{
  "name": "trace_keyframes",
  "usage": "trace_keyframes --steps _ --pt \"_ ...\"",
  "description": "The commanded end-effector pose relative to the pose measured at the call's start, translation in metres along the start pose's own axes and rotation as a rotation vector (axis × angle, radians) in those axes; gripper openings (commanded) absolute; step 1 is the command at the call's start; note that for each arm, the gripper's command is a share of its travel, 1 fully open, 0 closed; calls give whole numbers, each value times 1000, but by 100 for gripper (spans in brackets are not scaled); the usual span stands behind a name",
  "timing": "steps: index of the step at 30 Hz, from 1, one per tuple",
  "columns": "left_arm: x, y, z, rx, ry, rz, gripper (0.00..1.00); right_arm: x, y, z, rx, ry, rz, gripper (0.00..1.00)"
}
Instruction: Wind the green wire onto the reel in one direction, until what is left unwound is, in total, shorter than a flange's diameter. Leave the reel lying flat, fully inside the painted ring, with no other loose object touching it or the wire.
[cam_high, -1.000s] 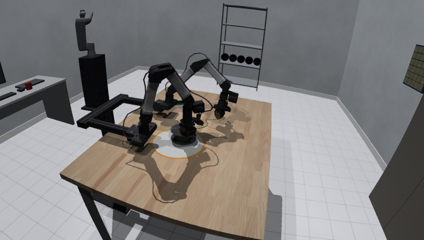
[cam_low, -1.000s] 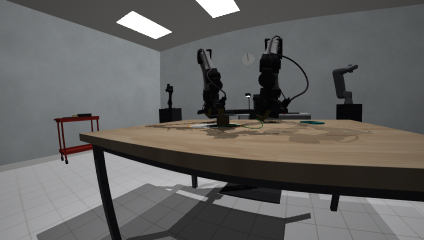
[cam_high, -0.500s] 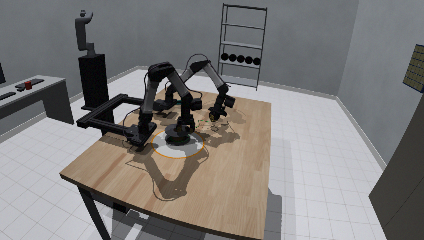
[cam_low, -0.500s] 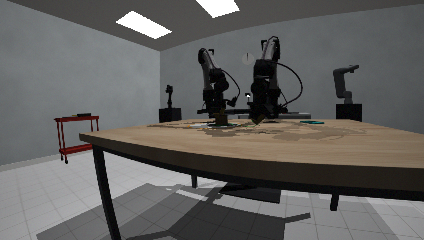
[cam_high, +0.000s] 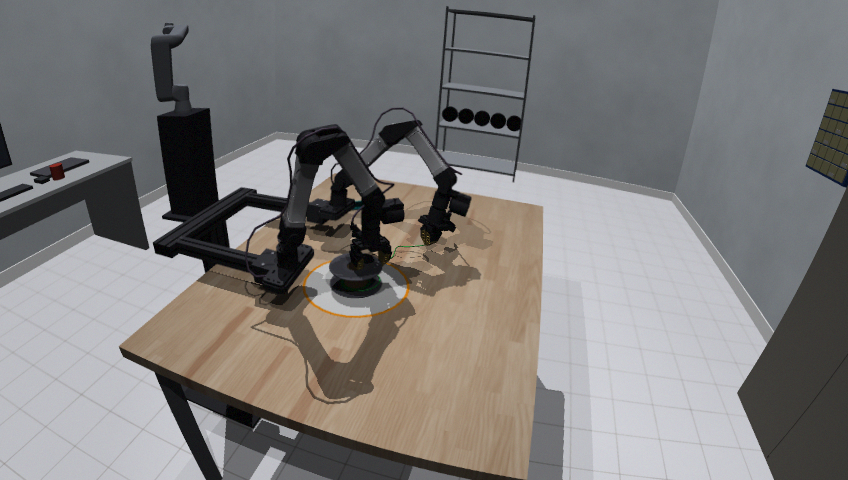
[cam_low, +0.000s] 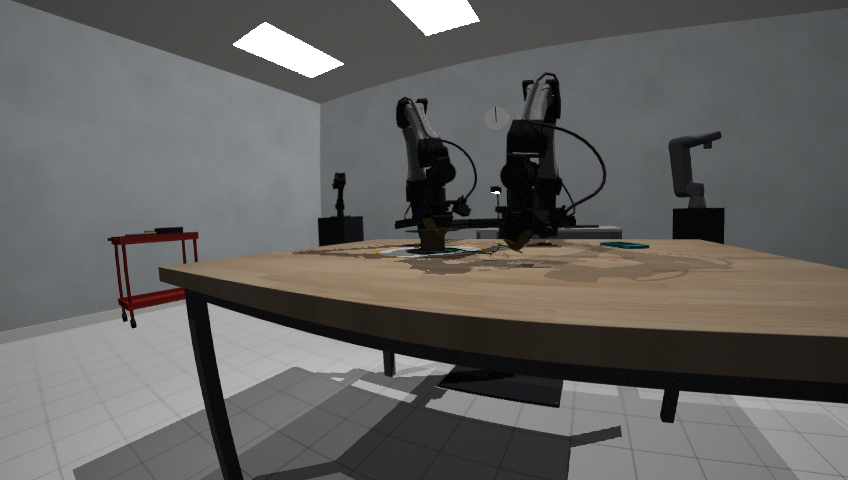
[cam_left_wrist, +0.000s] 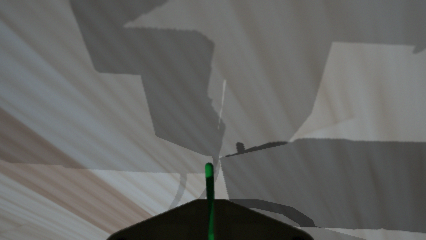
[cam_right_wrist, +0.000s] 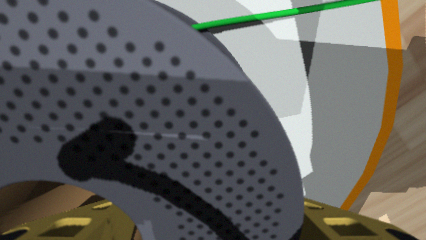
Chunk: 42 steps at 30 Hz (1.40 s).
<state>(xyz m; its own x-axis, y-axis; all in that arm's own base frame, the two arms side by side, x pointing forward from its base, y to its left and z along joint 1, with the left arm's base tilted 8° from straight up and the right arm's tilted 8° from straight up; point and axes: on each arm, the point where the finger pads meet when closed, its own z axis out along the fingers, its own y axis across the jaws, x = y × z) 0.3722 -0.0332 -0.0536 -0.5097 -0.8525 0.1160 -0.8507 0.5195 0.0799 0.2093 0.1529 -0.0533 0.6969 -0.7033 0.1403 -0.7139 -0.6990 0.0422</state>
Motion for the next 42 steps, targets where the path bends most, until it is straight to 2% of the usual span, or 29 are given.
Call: trace_keyframes --steps 1,3,8,16,19,25,28,33,37,40,42 --pt "4 -12 -28 64 -49 -8 0 0 5 -2 -7 -14 -71 75" --pt "5 -12 -30 64 -50 -11 0 0 5 -2 -7 -14 -71 81" --pt "5 -12 -32 64 -54 -13 0 -1 8 -2 -7 -14 -71 81" --pt "5 -10 -32 62 -82 -1 0 0 -1 -50 -7 -14 -71 81" --pt "5 -11 -32 62 -82 -2 0 -9 0 -51 -7 -14 -68 81" --pt "4 -11 -31 62 -82 -1 0 -5 3 -45 -7 -13 8 81" --pt "4 -12 -31 62 -82 -1 0 7 5 -41 -9 -13 165 81" --pt "3 -12 -30 62 -82 -1 0 41 16 -36 -14 -11 600 81" --pt "3 -13 -30 62 -82 -1 0 63 43 -37 -36 -12 898 81" --pt "3 -13 -30 62 -82 -1 0 65 73 -38 -46 -13 1123 81" --pt "3 -13 -30 62 -82 -1 0 65 73 -38 -46 -13 1123 81"
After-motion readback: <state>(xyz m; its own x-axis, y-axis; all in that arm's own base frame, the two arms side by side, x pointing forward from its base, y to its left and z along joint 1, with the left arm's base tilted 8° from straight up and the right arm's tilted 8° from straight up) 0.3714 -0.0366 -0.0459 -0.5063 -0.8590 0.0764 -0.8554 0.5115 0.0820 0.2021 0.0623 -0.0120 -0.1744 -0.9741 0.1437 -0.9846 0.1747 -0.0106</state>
